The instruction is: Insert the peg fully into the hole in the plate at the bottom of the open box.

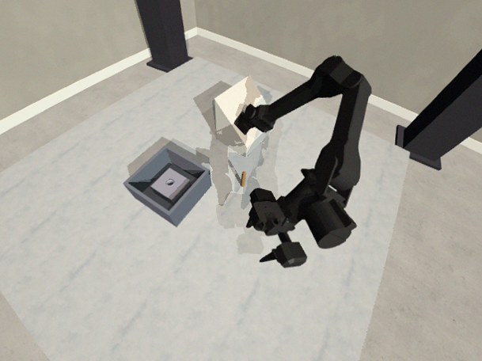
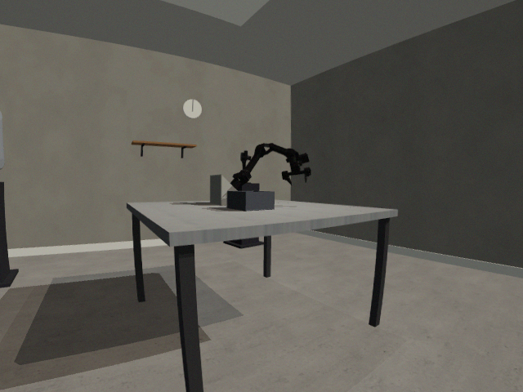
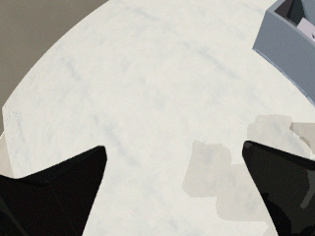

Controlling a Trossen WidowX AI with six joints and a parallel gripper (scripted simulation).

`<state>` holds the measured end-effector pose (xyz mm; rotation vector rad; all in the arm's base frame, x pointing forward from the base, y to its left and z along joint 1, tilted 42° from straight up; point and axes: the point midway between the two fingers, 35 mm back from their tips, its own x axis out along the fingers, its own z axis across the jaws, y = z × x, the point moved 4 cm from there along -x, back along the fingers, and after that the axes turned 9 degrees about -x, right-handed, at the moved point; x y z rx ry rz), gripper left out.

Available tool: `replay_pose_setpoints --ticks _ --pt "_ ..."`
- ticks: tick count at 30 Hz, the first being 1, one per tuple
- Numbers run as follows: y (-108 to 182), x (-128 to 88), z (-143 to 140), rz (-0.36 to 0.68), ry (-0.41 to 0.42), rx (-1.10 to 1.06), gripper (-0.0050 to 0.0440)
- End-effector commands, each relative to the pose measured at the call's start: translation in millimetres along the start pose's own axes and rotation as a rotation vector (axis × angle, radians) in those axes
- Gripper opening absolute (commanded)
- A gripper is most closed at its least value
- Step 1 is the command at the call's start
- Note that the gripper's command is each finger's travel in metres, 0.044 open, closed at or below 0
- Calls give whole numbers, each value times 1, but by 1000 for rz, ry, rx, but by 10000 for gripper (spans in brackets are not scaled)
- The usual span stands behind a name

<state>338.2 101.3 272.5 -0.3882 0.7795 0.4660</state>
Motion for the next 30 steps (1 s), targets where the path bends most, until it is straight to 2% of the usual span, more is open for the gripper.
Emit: replay_pose_setpoints --ticks 1,4,6,9,12,15,17,24,30 --pt "-17 -4 -67 108 154 -21 440" --pt "-21 -11 -114 217 237 -7 440" --pt "-21 -11 -114 217 237 -7 440" --pt "-15 -23 -161 354 279 41 440" --pt "-3 -38 -198 483 258 118 440" --pt "12 -52 -220 581 199 198 440" --pt "17 -57 -226 609 168 229 440" --pt "18 -57 -226 612 165 233 440" --pt "38 -29 -229 612 165 233 440"
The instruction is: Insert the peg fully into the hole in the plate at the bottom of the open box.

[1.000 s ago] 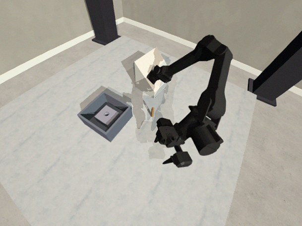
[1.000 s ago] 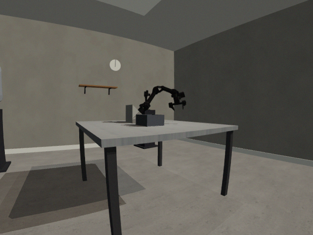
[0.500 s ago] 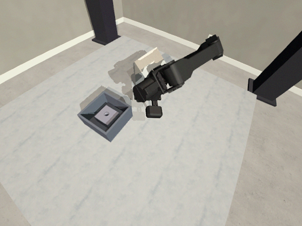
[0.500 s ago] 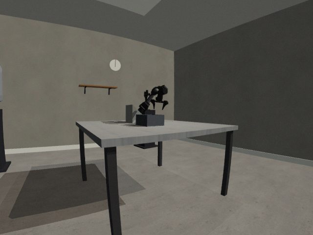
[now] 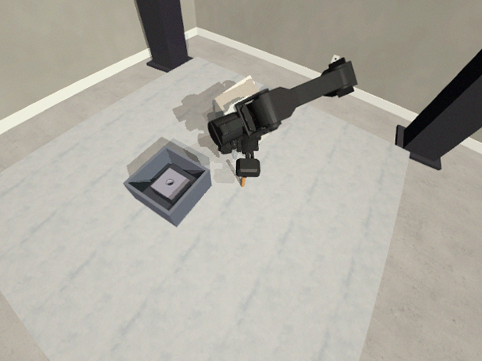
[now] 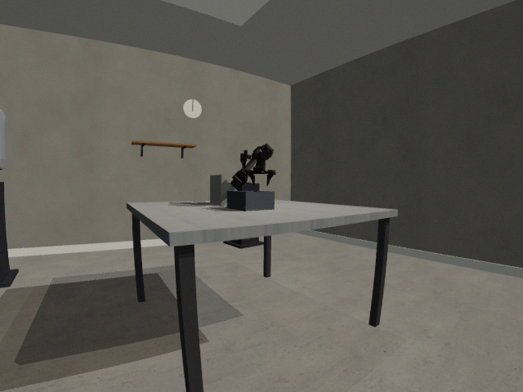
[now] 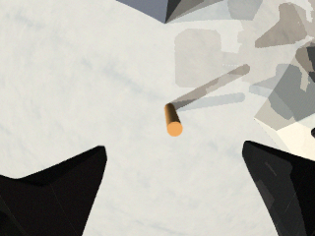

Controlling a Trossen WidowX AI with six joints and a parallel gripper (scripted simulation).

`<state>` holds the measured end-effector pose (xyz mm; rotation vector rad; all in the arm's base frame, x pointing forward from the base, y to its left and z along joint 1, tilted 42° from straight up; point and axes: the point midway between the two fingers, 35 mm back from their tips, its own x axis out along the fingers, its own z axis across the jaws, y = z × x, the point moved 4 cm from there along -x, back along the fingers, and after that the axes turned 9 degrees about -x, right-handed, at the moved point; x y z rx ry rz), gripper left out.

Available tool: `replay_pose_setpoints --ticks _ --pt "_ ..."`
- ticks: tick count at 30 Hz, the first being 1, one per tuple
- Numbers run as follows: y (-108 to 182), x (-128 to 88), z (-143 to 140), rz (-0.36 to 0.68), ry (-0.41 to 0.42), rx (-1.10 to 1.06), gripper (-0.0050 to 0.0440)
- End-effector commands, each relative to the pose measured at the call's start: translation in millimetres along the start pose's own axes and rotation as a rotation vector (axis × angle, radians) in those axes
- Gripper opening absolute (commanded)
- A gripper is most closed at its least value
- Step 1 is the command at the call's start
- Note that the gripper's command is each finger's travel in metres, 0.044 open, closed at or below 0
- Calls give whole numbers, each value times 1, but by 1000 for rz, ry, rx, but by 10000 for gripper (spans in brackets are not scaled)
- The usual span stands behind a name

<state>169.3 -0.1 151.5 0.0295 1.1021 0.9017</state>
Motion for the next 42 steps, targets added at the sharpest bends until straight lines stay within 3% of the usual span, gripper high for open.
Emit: replay_pose_setpoints --ticks 1,42 --pt "3 17 -2 13 -2 4 440" --pt "2 75 -2 10 1 4 440"
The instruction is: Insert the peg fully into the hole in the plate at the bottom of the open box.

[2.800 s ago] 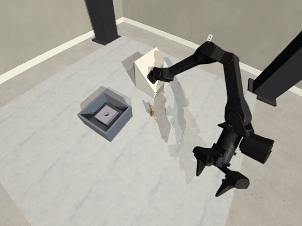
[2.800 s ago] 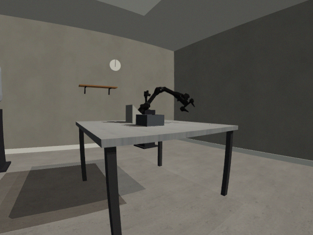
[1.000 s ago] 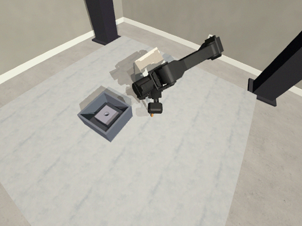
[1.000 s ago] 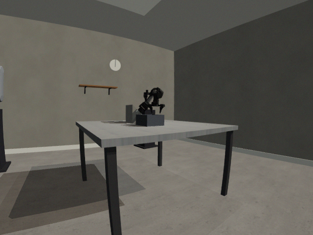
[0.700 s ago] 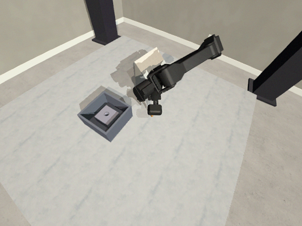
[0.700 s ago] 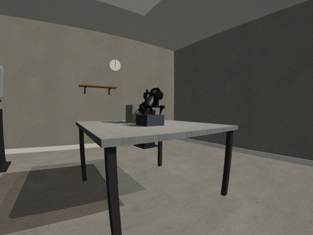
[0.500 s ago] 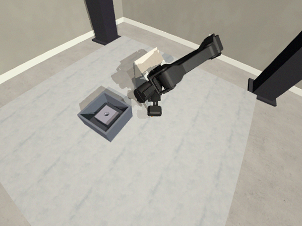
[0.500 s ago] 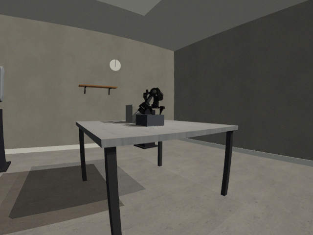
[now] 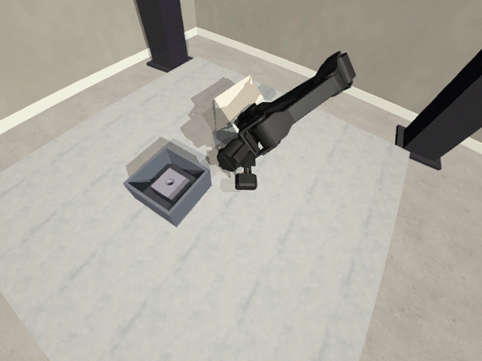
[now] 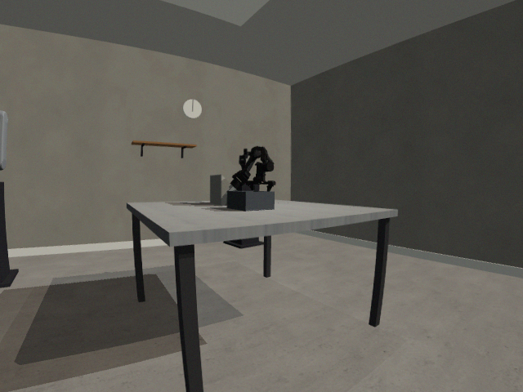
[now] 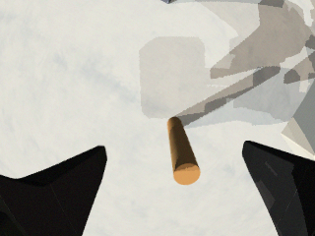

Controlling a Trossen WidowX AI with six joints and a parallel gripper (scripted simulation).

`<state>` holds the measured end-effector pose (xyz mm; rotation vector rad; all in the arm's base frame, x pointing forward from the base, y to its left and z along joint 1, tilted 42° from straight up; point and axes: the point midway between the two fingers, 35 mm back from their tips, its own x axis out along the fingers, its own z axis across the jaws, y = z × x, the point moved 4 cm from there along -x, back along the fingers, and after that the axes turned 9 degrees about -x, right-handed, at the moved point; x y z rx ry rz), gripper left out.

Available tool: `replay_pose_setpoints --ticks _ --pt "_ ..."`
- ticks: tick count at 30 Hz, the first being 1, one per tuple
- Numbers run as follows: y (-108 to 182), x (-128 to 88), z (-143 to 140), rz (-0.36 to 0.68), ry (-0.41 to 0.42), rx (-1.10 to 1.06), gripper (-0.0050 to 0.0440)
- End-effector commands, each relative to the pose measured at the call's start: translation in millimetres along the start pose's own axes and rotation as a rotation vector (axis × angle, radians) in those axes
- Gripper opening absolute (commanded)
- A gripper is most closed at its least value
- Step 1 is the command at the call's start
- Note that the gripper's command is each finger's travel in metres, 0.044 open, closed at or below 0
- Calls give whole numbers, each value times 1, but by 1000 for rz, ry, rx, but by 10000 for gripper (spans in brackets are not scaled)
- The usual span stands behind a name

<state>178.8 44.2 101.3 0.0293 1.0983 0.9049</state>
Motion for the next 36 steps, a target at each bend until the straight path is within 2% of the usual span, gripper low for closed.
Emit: replay_pose_setpoints --ticks 1,11,17,19,26,36 --pt "1 8 -2 8 3 7 440" --pt "3 20 -3 11 1 7 440" --pt "3 20 -3 11 1 7 296" --pt "3 20 -3 11 1 7 296" --pt "3 20 -3 11 1 7 128" --pt "3 20 -3 11 1 7 88"
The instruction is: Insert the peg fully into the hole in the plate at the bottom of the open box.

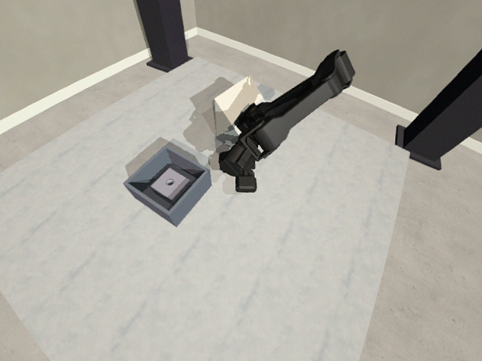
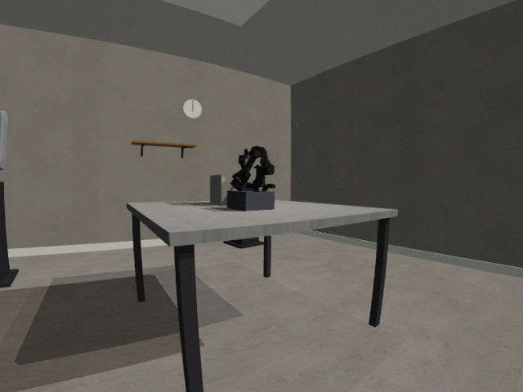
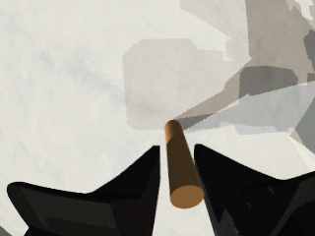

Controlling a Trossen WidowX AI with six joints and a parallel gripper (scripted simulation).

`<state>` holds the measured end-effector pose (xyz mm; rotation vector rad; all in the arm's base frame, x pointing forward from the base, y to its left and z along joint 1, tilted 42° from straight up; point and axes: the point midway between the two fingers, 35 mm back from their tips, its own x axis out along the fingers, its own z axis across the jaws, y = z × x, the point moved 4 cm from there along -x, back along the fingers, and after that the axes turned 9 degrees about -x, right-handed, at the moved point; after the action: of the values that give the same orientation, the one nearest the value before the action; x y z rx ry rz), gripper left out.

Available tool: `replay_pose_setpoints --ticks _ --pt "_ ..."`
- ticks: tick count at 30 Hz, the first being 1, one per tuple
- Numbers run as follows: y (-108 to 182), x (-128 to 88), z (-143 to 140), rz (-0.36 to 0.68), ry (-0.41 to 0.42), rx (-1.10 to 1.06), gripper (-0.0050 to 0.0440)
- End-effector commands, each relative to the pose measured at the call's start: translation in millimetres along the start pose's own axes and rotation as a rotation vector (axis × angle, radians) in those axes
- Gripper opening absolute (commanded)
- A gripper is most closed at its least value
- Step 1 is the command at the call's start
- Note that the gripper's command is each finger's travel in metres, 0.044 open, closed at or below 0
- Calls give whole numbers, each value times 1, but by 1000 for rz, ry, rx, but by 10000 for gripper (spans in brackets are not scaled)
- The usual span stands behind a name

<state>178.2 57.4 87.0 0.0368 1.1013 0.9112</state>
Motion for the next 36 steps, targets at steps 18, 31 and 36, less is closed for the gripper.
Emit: replay_pose_setpoints --ticks 18,31,36 --pt "-2 -6 0 -2 3 4 0" --pt "-8 -48 1 -13 14 5 0" --pt "-9 -58 0 -12 14 5 0"
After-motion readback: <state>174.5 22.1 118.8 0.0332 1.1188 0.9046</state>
